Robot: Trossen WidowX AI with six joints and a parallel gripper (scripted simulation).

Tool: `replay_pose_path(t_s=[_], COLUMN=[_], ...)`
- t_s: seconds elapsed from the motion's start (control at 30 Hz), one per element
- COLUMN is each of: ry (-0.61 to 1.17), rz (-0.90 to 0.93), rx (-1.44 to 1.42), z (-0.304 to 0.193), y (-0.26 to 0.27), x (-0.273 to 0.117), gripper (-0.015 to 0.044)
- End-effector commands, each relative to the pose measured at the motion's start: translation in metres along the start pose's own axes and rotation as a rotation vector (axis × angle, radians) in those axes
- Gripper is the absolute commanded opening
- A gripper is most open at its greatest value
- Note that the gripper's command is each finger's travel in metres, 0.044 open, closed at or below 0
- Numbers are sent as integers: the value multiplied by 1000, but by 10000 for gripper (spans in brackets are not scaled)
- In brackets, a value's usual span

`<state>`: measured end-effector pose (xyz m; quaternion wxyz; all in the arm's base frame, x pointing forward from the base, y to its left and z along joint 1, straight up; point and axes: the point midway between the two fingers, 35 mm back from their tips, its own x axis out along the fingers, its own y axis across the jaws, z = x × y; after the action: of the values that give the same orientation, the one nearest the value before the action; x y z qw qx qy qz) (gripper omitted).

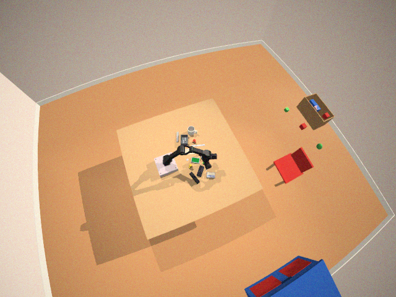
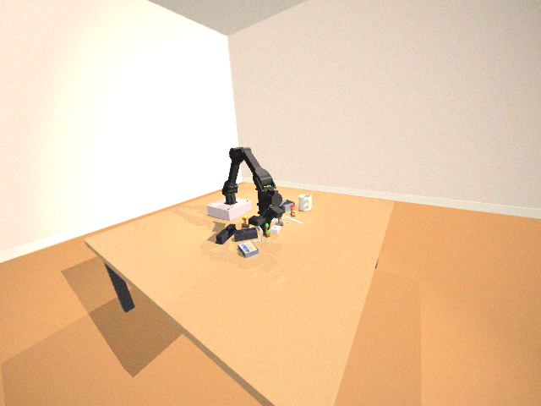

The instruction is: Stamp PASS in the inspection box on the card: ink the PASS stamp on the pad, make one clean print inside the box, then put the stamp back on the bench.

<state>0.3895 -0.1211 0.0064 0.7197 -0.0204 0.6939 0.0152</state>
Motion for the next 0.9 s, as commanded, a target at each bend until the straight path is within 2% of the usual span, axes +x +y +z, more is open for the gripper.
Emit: replay_pose_path(t_s=[0.0, 0.87], ry=[0, 1], rz=[-1, -3], rx=[0, 0], z=[0, 1], y=[0, 0], x=[-2, -15], gripper=[0, 0])
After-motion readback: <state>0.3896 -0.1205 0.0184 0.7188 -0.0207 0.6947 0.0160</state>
